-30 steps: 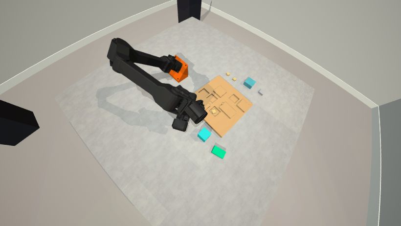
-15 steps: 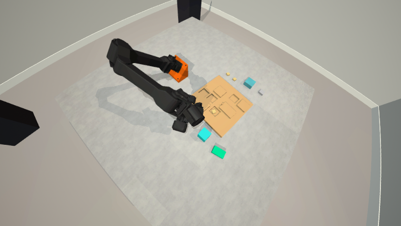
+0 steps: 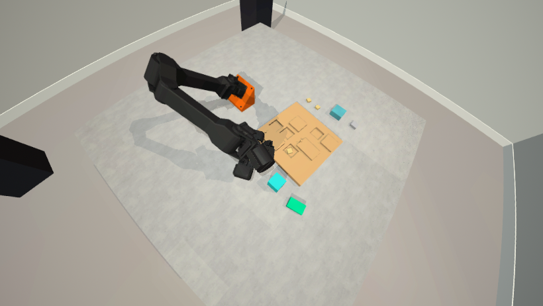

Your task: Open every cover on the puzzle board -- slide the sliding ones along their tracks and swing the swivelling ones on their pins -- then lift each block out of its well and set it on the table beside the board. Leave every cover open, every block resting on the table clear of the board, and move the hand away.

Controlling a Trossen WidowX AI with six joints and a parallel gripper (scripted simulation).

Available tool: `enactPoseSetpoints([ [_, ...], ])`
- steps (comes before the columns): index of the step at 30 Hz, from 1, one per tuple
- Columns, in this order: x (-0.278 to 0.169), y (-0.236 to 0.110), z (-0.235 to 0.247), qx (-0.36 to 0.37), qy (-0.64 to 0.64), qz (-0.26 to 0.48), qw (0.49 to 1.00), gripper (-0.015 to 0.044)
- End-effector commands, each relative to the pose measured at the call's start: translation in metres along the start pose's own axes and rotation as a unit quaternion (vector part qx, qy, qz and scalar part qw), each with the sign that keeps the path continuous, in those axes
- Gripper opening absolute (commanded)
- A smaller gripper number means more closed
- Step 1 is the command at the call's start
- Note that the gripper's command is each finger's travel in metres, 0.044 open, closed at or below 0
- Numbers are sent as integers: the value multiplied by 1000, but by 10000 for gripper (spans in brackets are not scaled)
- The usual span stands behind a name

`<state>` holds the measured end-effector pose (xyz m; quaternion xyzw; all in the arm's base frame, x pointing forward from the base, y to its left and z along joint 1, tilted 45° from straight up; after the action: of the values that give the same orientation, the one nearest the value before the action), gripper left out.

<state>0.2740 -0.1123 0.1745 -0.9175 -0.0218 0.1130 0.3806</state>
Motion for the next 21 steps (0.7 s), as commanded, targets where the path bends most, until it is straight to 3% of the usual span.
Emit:
enactPoseSetpoints([
  [1,0,-1,0,0,0,0,1000,290],
  [7,1,-3,0,0,0,0,1000,440],
  [21,3,-46,1,3,-1,-1,1000,440],
])
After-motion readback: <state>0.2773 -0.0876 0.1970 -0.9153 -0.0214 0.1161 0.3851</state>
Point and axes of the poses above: the point midway between the two fingers, 35 mm back from their tips, its own y axis out along the fingers, its own z axis across the jaws, x = y × z, the point moved 8 cm from there along -y, back along the fingers, and after that the axes turned 14 degrees about y, right-handed, at the moved point
